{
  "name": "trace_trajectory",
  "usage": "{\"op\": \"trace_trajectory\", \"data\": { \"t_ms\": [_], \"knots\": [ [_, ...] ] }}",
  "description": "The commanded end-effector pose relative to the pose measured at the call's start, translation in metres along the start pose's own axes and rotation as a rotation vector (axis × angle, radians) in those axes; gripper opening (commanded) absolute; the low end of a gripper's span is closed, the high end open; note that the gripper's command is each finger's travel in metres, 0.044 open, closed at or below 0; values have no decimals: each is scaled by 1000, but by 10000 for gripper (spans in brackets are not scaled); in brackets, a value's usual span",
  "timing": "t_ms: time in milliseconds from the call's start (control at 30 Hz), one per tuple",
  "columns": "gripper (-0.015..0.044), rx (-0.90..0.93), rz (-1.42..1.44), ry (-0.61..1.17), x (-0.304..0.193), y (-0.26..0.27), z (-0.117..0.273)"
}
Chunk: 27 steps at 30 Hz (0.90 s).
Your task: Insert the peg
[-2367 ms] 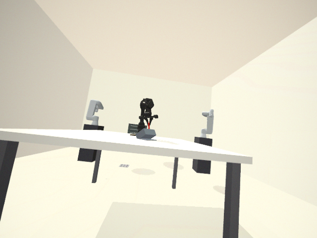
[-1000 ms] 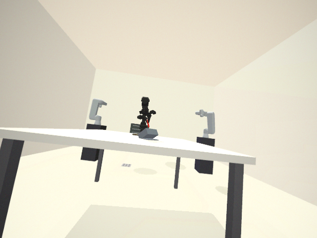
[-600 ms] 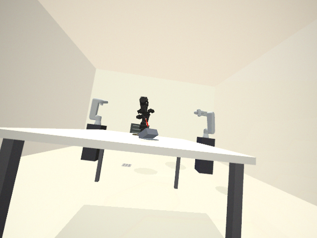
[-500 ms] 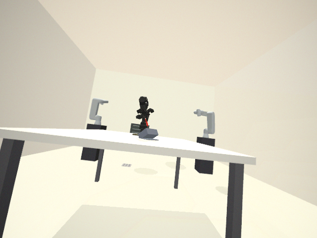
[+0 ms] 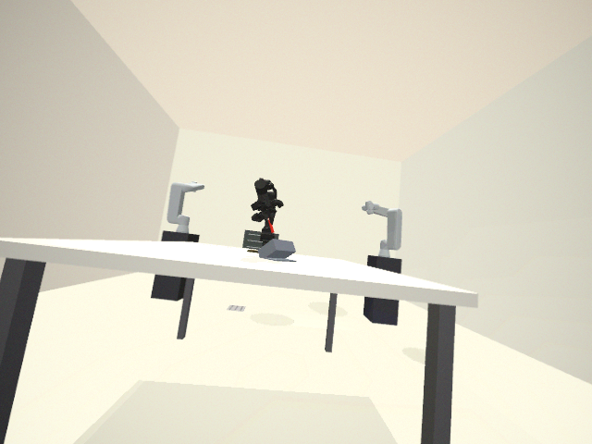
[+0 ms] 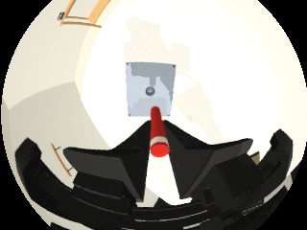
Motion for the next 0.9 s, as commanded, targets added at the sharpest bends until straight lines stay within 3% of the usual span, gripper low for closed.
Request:
{"op": "trace_trajectory", "data": {
  "t_ms": [0,867],
  "knots": [
    [0,13,-9,-6,1,0,-2],
    [0,53,-49,-33,12,-3,-47]
  ]
}}
Point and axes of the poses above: the point midway between the two fingers, 35 mm back from their tips, its own z axis back along the fingers, its own y axis across the jaws, x = y × z, the point moved 6 cm from there along z, back along the fingers, and after that the axes turned 10 degrees about z, right-handed, at the moved point
